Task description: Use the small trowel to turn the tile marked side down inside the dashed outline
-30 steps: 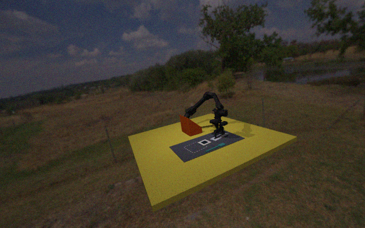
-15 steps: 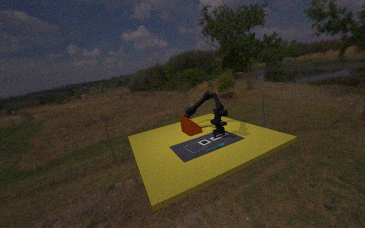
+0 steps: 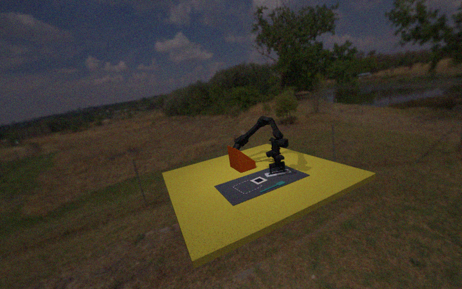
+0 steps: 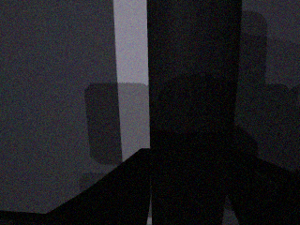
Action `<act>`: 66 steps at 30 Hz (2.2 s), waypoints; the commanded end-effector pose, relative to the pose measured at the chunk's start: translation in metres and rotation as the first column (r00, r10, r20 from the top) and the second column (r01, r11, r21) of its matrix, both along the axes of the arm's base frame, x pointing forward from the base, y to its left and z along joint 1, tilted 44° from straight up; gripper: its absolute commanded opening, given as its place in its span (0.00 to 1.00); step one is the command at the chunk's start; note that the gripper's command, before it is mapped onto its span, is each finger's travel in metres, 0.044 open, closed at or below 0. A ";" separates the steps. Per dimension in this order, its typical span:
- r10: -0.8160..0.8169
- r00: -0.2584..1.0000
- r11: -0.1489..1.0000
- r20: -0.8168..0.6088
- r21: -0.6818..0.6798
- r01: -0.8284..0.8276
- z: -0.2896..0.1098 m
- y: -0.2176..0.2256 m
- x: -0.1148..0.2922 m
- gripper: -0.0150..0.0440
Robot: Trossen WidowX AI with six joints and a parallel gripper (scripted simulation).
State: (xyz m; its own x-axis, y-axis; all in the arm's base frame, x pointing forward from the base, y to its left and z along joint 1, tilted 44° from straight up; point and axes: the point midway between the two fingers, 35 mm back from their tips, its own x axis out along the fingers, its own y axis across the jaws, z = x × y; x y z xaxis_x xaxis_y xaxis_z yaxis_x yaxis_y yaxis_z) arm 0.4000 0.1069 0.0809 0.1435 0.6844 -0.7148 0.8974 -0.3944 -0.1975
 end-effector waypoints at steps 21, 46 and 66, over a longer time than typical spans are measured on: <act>-0.035 0.998 0.999 -0.045 0.010 0.036 -0.002 0.001 -0.001 0.71; -0.052 0.997 0.999 -0.053 0.008 0.052 0.033 -0.037 -0.009 0.76; 0.256 0.933 0.957 0.254 -0.203 -0.207 0.027 -0.032 -0.012 0.76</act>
State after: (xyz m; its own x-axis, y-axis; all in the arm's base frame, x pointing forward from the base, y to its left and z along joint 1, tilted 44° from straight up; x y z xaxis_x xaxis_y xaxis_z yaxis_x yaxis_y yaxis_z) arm 0.3898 0.0726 0.1080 0.1838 0.6190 -0.7636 0.9663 -0.2560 0.0250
